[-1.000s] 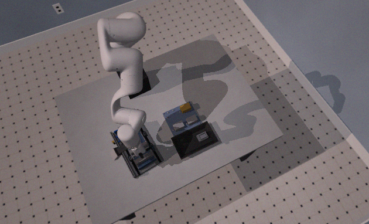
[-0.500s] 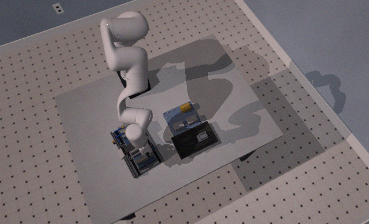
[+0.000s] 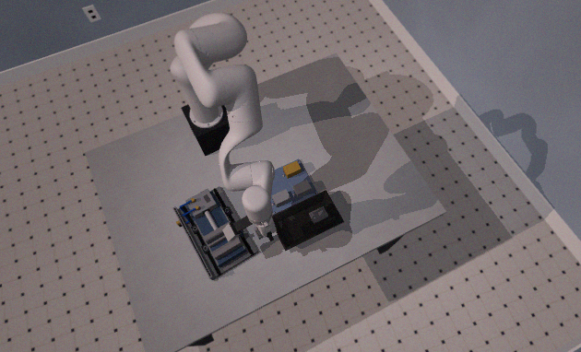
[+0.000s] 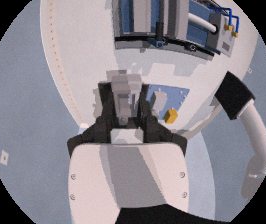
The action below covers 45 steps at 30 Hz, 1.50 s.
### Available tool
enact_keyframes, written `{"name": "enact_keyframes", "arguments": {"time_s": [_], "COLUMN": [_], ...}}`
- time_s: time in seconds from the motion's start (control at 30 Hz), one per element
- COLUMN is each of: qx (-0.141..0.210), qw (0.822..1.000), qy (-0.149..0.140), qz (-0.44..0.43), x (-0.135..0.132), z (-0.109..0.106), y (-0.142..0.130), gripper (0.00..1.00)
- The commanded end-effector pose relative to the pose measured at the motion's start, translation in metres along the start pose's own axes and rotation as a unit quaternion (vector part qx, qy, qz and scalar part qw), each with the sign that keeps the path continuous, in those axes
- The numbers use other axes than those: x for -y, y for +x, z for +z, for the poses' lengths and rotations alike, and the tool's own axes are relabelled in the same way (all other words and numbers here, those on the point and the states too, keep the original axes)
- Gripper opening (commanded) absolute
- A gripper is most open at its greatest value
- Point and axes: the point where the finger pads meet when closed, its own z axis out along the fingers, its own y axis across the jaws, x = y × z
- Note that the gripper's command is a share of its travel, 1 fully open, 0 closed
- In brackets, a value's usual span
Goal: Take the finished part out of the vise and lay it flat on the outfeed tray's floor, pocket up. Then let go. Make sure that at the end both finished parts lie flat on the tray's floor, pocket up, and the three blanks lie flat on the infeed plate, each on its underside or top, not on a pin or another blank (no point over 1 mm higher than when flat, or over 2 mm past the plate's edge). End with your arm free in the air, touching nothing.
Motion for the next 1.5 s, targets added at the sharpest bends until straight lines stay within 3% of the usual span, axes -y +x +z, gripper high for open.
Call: {"name": "enact_keyframes", "arguments": {"time_s": [0.0, 0.1, 0.23, 0.37, 1.47], "qx": [-0.003, -0.003, -0.002, -0.002, -0.002], "qw": [1.000, 1.000, 1.000, 1.000, 1.000], "qy": [0.001, 0.001, 0.000, 0.000, 0.000], "qz": [0.010, 0.011, 0.019, 0.022, 0.022], "x": [0.010, 0.011, 0.012, 0.012, 0.012], "z": [-0.001, -0.001, 0.000, 0.000, 0.004], "y": [-0.041, -0.049, -0.090, -0.106, -0.106], "gripper": [0.00, 0.00, 0.00, 0.00, 0.00]}}
